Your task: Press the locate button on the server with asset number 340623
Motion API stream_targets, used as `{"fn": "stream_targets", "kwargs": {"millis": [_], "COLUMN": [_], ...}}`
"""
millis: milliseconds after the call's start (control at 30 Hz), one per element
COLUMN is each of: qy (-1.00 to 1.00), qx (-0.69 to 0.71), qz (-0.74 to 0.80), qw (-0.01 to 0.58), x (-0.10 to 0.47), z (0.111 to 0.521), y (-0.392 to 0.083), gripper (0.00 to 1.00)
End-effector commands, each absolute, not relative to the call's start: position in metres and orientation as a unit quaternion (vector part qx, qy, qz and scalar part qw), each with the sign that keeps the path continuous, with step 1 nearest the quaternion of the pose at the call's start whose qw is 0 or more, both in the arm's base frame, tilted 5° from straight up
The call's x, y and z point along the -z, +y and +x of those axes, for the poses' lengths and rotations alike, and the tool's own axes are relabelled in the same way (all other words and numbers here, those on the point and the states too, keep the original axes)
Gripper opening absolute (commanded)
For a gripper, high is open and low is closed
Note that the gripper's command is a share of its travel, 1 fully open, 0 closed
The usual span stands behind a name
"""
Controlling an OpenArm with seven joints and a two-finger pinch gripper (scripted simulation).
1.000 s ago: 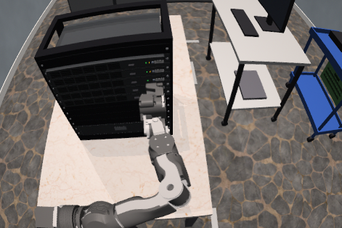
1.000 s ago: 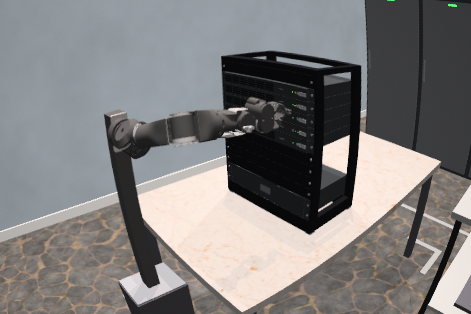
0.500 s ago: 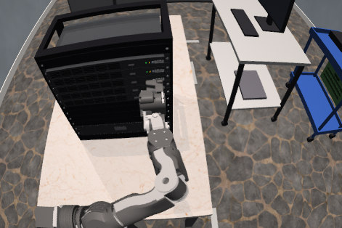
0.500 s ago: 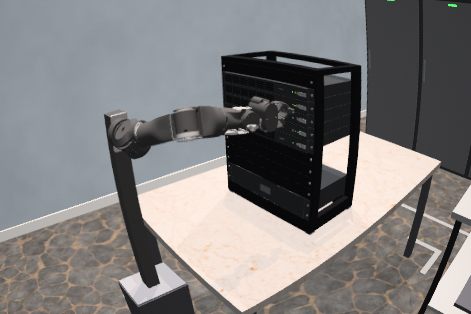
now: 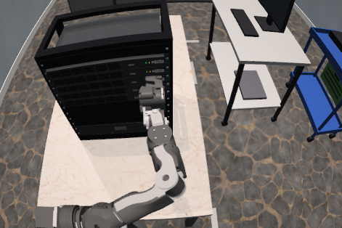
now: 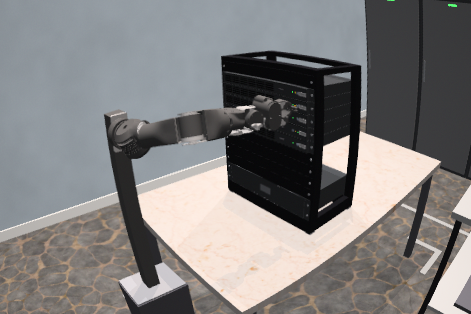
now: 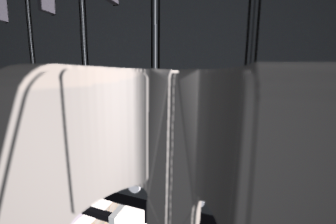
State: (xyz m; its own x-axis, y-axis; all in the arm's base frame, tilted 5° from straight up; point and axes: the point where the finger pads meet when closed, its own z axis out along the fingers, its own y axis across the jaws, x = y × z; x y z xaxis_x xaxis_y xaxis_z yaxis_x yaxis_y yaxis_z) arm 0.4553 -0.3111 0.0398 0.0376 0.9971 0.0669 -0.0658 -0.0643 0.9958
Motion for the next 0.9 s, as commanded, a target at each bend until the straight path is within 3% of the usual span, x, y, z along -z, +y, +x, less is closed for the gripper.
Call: {"fn": "stream_targets", "kwargs": {"millis": [0, 867], "qy": [0.461, 0.461], "qx": [-0.519, -0.519], "qz": [0.508, 0.508], "qw": [0.51, 0.51], "x": [-0.041, -0.042], "z": [0.457, 0.476], "y": [-0.311, -0.312], "gripper": [0.0, 0.0]}}
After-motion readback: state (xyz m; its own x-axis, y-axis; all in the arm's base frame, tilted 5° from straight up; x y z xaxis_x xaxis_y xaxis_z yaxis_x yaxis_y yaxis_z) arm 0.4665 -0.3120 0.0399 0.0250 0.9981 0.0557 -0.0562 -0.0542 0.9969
